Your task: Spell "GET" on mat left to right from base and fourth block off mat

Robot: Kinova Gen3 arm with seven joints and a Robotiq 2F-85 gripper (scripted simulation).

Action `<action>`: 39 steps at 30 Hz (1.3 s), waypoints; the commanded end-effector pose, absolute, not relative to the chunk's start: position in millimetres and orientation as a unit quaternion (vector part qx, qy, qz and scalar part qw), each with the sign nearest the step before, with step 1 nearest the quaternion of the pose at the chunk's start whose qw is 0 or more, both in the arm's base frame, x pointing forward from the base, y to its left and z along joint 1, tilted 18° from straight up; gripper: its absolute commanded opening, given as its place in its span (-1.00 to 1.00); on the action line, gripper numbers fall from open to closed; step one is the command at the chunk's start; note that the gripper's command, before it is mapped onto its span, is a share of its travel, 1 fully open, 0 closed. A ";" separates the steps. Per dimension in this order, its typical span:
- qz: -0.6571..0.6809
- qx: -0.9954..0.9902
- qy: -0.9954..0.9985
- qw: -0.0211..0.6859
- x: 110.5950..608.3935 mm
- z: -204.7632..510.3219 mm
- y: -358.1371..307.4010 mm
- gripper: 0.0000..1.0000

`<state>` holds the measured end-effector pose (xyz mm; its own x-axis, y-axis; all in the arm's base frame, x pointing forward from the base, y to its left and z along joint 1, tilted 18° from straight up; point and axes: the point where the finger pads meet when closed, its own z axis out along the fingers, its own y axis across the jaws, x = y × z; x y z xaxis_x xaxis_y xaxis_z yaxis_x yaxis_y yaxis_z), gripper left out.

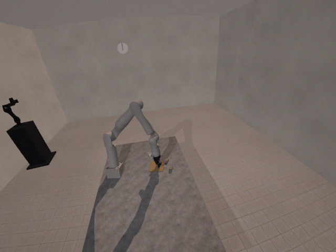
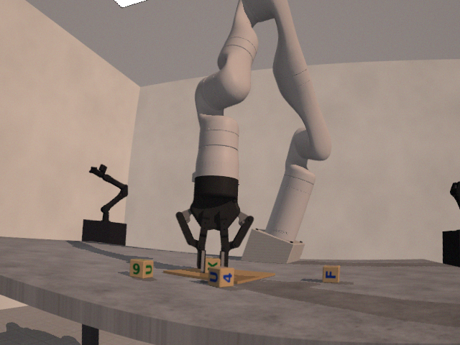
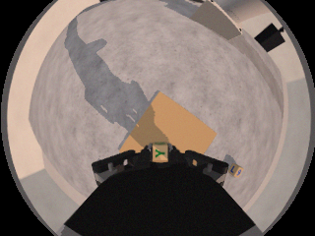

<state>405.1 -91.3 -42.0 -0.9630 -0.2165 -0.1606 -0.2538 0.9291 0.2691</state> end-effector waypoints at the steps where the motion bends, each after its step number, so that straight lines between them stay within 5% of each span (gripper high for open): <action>1: 0.145 -0.120 0.980 0.065 405.4 -41.7 -91.7 -0.57; 39: 0.145 -0.120 0.980 0.065 396.3 52.4 -121.3 -0.57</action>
